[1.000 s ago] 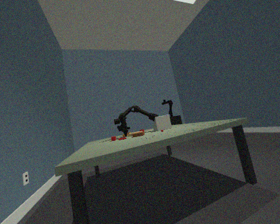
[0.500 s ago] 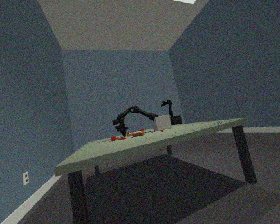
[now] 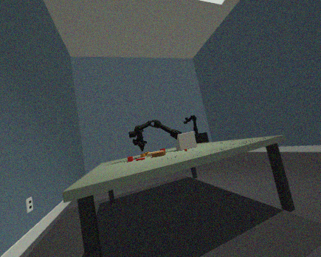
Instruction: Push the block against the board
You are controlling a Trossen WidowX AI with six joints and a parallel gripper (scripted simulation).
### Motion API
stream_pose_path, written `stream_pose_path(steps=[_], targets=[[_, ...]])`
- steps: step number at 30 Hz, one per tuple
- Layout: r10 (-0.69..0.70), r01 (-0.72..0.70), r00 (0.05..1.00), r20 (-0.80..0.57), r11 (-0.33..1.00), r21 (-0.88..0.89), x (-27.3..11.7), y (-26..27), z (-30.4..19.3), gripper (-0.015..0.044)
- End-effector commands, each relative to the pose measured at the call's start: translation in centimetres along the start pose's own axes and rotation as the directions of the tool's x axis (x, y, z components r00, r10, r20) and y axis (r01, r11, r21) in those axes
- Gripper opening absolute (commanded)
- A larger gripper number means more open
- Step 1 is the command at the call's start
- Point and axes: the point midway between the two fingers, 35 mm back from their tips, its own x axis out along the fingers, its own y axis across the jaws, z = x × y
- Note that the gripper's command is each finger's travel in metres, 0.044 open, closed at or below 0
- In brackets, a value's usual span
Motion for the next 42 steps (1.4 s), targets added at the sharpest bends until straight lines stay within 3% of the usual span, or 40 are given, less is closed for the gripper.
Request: stream_pose_path(steps=[1, 5, 10, 42], targets=[[-0.004, 0.003, 1.0, -0.009, 0.998, -0.058, -0.1, -2.3, -1.4, 0.0], [-0.004, 0.003, 1.0, -0.01, 0.997, -0.072, 0.2, -2.7, -1.8, 0.0], [-0.007, 0.006, 1.0, -0.008, 0.997, -0.072, 5.4, -2.8, -1.8, 0.0], [-0.006, 0.005, 1.0, -0.01, 0.997, -0.072, 5.3, -2.8, -4.8, 0.0]])
